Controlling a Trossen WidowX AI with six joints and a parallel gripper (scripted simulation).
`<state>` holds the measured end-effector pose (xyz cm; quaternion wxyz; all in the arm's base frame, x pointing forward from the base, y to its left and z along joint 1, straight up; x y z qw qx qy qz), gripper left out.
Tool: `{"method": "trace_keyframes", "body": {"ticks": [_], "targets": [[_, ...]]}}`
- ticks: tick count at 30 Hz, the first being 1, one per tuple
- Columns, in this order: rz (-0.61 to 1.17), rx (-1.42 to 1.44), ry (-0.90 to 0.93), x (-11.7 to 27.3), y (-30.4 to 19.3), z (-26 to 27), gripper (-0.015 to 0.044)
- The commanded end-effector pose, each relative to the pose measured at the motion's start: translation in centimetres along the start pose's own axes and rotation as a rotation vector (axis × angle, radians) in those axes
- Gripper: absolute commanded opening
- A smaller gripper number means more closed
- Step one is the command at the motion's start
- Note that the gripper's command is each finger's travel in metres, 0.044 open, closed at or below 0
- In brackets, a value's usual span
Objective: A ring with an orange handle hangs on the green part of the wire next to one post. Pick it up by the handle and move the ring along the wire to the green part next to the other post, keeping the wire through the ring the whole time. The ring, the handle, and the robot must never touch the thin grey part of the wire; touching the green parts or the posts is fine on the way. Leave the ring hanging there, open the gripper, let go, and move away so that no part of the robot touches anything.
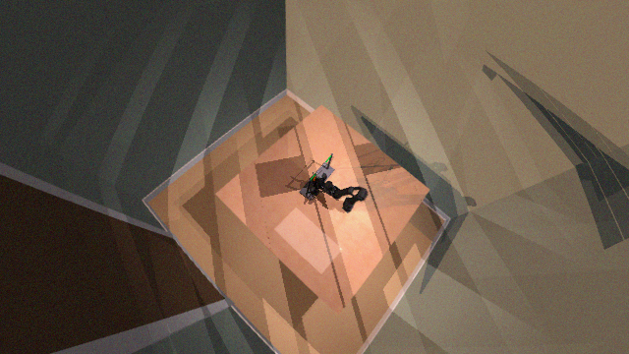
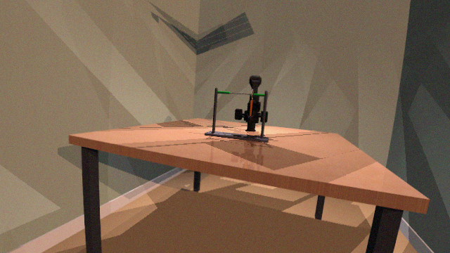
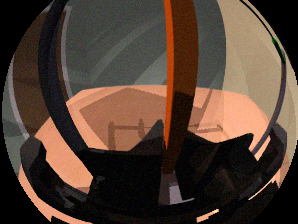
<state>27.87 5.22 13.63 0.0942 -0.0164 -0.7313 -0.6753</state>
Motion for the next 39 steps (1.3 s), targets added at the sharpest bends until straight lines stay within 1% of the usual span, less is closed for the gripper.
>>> {"method": "trace_keyframes", "body": {"ticks": [1,8,15,30,39], "targets": [[0.000,-0.005,-0.002,0.0,0.1,0.4,-0.0150],[0.034,-0.006,0.002,0.4,0.2,0.8,-0.0150],[0.135,-0.010,0.012,1.5,0.8,1.4,-0.0150],[0.173,-0.010,0.016,1.7,-0.8,1.7,-0.0150],[0.173,-0.010,0.016,1.7,-0.8,1.7,-0.0150]]}}
Point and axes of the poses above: the point midway between the two fingers, 35 mm back from their tips, its own x axis back along the fingers, its own z axis across the jaws, y = z × x, the point moved 6 cm from there along x, back along the fingers, and after that the axes turned 4 degrees about x, right-handed, at the moved point
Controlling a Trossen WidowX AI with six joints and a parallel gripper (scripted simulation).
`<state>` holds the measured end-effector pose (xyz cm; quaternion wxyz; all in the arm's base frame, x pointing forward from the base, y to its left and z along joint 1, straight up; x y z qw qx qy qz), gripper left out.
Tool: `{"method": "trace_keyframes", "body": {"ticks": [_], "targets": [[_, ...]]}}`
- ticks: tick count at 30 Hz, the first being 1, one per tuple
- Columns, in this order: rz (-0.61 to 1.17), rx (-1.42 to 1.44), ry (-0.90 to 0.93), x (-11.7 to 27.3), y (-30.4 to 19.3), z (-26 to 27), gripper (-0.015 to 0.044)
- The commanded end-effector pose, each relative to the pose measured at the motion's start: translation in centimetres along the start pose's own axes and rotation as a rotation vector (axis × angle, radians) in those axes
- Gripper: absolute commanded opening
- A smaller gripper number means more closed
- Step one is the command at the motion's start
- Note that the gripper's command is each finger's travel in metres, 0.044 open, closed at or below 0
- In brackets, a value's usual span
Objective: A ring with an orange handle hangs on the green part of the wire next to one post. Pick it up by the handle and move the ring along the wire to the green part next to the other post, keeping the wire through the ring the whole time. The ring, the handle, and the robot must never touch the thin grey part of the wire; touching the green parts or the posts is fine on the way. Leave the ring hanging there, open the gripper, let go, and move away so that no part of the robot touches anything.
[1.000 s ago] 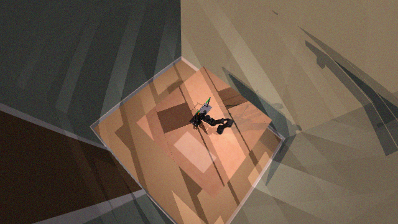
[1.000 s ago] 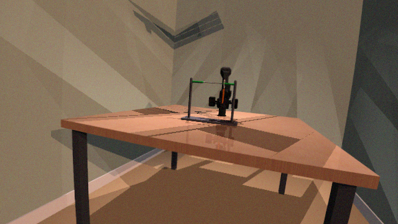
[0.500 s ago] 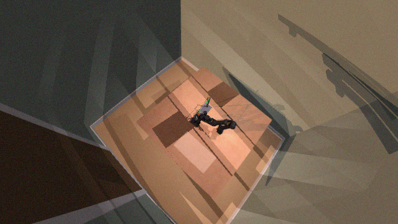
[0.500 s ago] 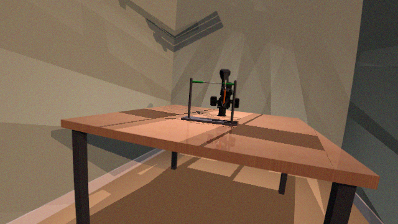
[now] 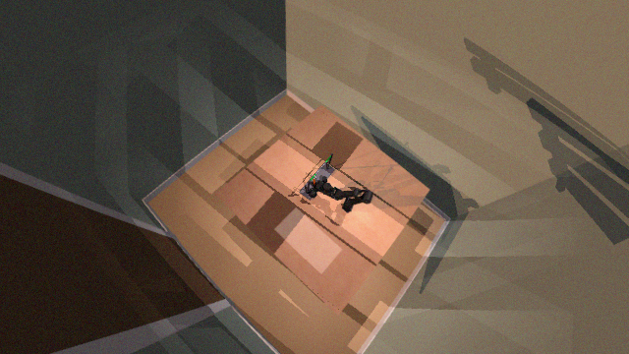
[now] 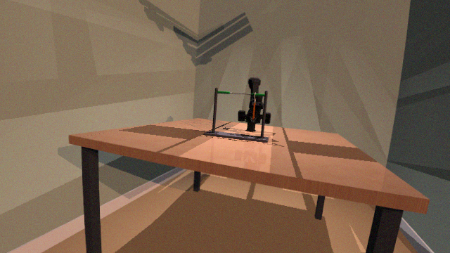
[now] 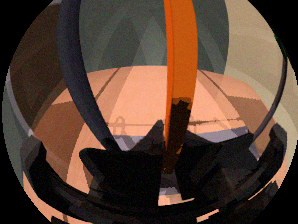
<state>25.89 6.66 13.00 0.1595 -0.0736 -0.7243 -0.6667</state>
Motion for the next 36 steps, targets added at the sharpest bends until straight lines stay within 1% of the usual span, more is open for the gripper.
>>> {"method": "trace_keyframes", "body": {"ticks": [1,8,20,36], "targets": [[-0.001,-0.005,-0.003,0.0,0.0,0.0,-0.0150],[-0.001,-0.005,-0.003,0.0,0.0,0.0,-0.0150],[0.000,0.000,0.000,0.1,0.0,0.0,0.0160],[0.002,-0.003,-0.001,2.7,0.3,0.1,0.0160]]}}
Point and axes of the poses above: the point midway between the two fingers, 35 mm back from their tips, its own x axis back along the fingers, its own z axis across the jaws, y = z × x, the point moved 6 cm from there along x, back along the fingers, and after that the axes turned 4 degrees about x, right-handed, at the moved point
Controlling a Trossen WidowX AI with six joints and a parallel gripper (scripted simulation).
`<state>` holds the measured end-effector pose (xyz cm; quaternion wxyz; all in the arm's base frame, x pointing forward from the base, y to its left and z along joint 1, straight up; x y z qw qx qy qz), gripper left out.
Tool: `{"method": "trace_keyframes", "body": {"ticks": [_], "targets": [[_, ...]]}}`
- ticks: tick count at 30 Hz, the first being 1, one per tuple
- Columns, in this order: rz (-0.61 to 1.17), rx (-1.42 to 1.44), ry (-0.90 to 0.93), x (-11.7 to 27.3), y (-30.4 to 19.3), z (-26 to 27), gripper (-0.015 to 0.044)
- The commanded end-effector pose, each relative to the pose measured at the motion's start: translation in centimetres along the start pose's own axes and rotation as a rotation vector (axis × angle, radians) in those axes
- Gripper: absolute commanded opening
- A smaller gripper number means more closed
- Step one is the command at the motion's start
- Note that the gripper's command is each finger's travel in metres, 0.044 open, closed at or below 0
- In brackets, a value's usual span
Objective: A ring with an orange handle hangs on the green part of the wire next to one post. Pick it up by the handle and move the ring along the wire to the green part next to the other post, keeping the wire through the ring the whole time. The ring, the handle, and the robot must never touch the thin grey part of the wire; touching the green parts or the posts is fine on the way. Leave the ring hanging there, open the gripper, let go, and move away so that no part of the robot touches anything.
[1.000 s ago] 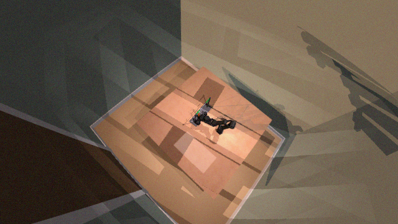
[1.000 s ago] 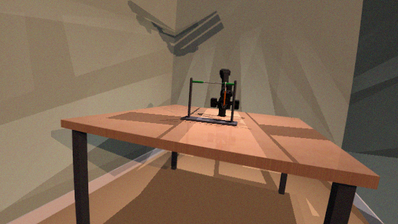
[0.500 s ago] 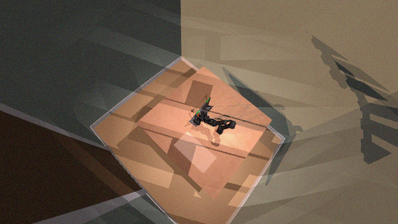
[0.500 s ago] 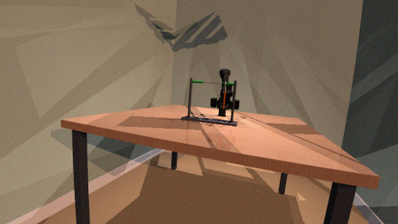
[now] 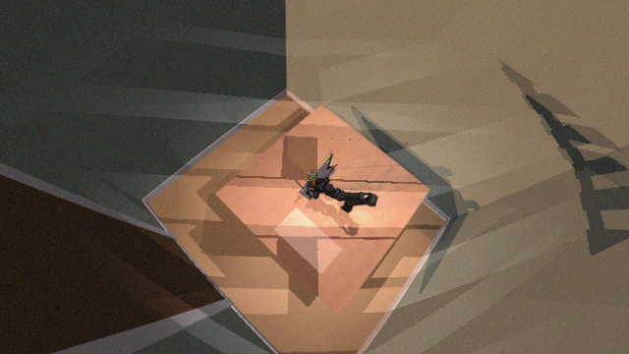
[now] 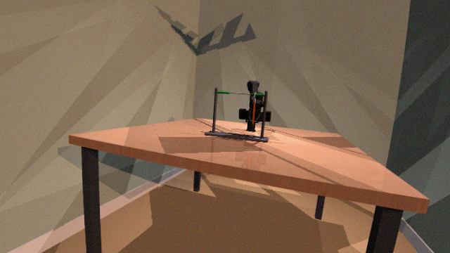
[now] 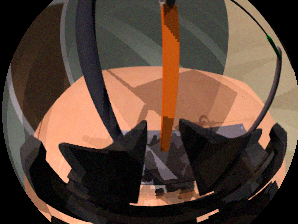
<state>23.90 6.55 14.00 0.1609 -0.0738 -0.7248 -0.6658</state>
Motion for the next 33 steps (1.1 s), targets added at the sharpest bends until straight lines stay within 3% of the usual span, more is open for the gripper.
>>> {"method": "trace_keyframes", "body": {"ticks": [1,14,33], "targets": [[0.000,-0.005,-0.003,0.7,0.0,0.0,0.0160],[0.001,-0.007,-0.004,2.8,-0.3,-0.1,0.0160],[0.001,-0.007,-0.004,2.8,-0.3,-0.1,0.0160]]}}
Point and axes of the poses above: the point midway between the two fingers, 35 mm back from their tips, its own x axis back along the fingers, its own z axis across the jaws, y = z × x, the point moved 6 cm from there along x, back along the fingers, and after that the axes turned 4 degrees about x, right-handed, at the moved point
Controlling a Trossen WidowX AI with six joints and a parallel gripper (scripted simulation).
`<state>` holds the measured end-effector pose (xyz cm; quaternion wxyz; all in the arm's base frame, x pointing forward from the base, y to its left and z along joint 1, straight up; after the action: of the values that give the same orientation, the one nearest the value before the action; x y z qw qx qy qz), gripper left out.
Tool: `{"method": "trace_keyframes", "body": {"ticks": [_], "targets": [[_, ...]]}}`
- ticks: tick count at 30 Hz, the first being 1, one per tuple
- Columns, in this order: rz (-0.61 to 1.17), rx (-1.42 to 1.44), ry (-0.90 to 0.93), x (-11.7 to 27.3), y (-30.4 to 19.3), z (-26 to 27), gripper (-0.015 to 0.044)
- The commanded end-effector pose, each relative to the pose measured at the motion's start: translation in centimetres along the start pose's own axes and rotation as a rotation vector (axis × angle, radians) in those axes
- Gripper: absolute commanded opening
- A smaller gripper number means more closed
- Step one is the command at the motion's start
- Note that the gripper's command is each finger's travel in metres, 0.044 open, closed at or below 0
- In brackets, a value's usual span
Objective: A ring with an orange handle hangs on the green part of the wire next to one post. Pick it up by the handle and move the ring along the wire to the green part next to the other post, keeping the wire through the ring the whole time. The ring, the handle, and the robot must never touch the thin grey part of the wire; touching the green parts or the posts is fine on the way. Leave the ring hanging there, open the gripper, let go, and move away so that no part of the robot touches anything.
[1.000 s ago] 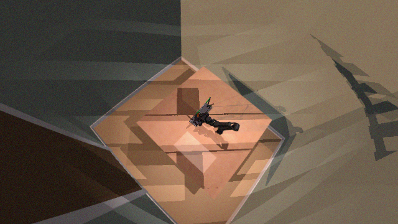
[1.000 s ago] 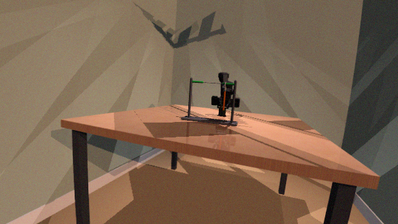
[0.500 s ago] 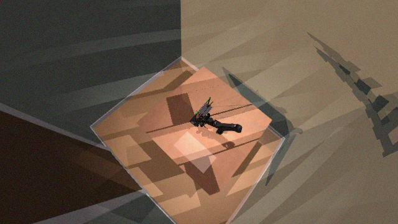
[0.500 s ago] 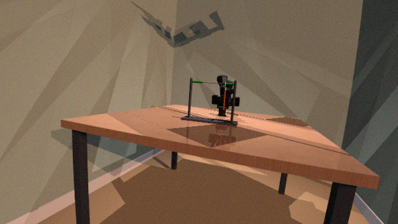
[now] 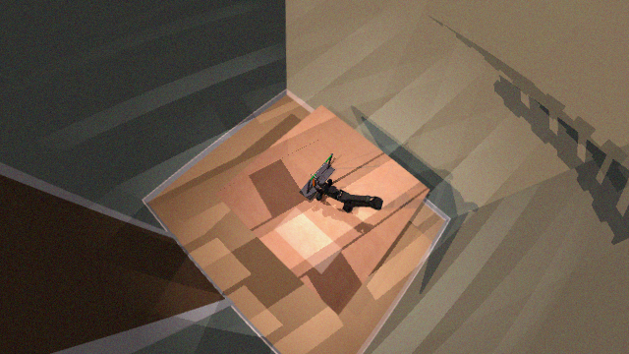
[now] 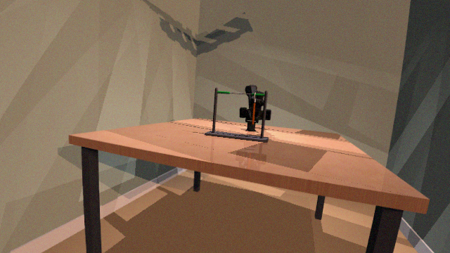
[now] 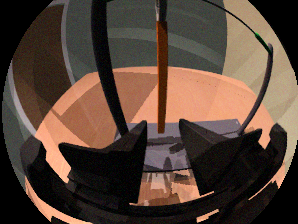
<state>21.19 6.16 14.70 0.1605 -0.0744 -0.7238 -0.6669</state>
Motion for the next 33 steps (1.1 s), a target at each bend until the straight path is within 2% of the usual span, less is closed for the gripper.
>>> {"method": "trace_keyframes", "body": {"ticks": [1,11,33], "targets": [[0.000,0.000,0.000,0.1,0.0,0.0,0.0186],[0.003,0.000,0.000,4.3,-0.2,-0.2,0.0440],[0.003,0.000,0.000,4.3,-0.2,-0.2,0.0440]]}}
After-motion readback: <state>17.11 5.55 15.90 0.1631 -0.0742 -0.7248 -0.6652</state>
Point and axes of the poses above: the point midway between the two fingers, 35 mm back from their tips, its own x axis back along the fingers, its own z axis across the jaws, y = z × x, the point moved 6 cm from there along x, back along the fingers, and after that the axes turned 4 degrees about x, right-handed, at the moved point
